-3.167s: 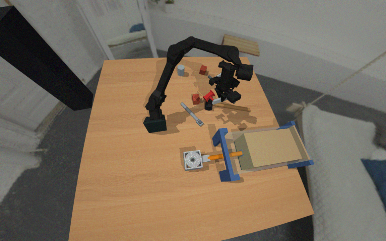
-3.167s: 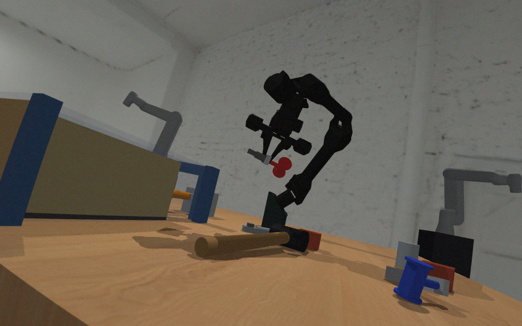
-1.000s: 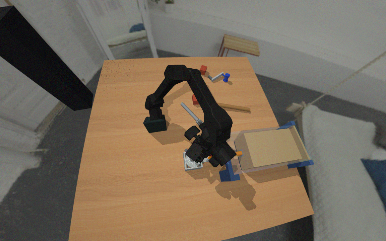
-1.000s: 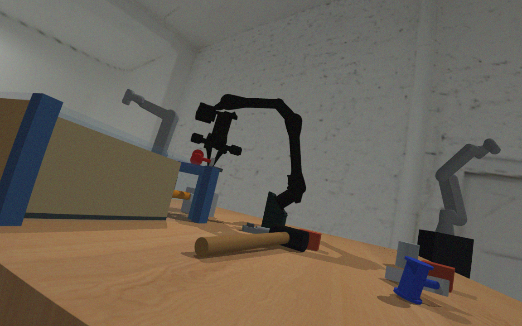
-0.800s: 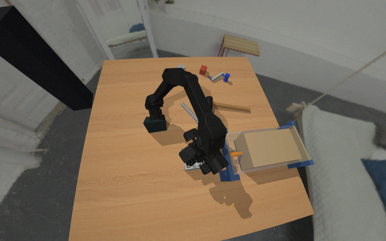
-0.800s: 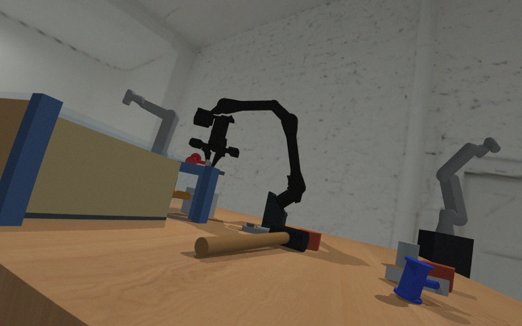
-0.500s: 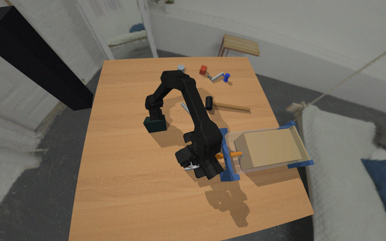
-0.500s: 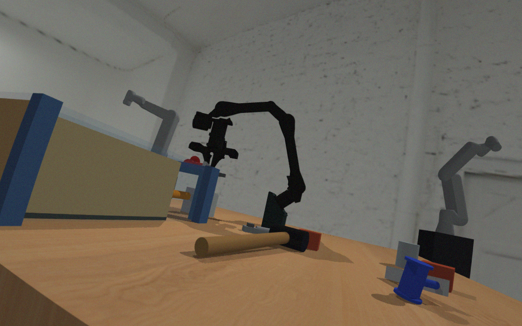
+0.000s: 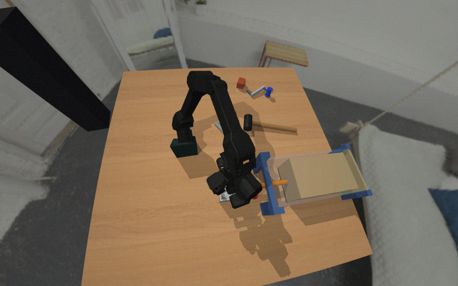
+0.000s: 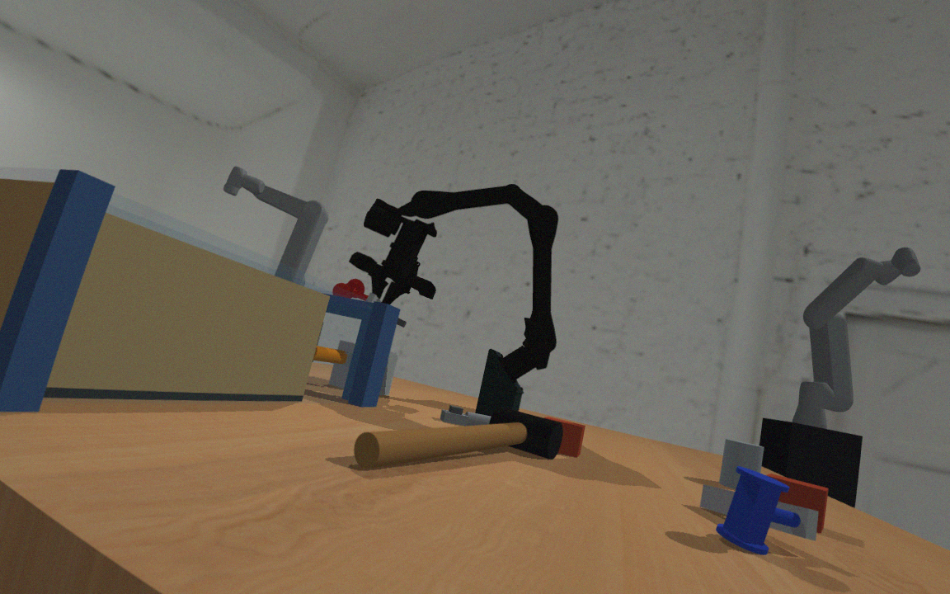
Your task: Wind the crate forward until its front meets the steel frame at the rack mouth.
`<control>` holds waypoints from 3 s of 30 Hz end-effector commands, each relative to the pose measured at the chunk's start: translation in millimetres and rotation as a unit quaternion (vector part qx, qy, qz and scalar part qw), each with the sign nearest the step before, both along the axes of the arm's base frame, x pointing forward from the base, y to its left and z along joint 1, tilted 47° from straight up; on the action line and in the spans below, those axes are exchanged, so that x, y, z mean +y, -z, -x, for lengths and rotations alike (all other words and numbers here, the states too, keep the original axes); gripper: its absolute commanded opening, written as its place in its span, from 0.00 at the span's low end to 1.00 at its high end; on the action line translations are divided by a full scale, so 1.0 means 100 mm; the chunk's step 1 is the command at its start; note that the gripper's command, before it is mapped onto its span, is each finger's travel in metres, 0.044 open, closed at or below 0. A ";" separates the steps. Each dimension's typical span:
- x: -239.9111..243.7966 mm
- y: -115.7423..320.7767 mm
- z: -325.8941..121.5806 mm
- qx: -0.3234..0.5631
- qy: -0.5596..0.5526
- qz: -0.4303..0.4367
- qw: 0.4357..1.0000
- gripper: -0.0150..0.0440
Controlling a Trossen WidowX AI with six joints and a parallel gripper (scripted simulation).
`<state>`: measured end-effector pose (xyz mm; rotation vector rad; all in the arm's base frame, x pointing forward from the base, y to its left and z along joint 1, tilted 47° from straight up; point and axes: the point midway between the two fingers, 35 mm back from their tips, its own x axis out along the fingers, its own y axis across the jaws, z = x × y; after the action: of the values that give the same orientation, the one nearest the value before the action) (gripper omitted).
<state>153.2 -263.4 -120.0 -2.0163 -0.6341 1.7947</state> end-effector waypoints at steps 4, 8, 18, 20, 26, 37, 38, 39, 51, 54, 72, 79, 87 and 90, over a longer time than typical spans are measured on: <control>0.00 -0.01 0.01 -0.002 0.010 0.054 0.998 0.25; 0.00 -0.01 0.01 -0.005 0.015 0.086 0.996 0.25; 0.00 -0.01 0.00 -0.013 0.029 0.170 0.985 0.25; 0.00 -0.01 0.00 -0.015 0.031 0.182 0.983 0.25; 0.00 -0.01 0.00 -0.020 0.040 0.236 0.971 0.25; 0.01 0.00 0.00 -0.028 0.054 0.318 0.946 0.25; 0.01 0.00 0.00 -0.029 0.056 0.329 0.942 0.25; 0.01 0.00 0.00 -0.029 0.057 0.333 0.941 0.25; 0.02 0.00 0.00 -0.038 0.072 0.423 0.903 0.25; 0.02 0.00 0.00 -0.040 0.076 0.448 0.890 0.25; 0.04 0.01 0.00 -0.052 0.097 0.573 0.812 0.25; 0.04 0.01 0.01 -0.056 0.104 0.614 0.780 0.25; 0.04 0.01 0.01 -0.056 0.104 0.614 0.780 0.25; 0.07 0.02 -0.02 -0.057 0.099 0.609 0.785 0.25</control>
<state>153.6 -257.2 -122.8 -2.7358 1.0155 2.1598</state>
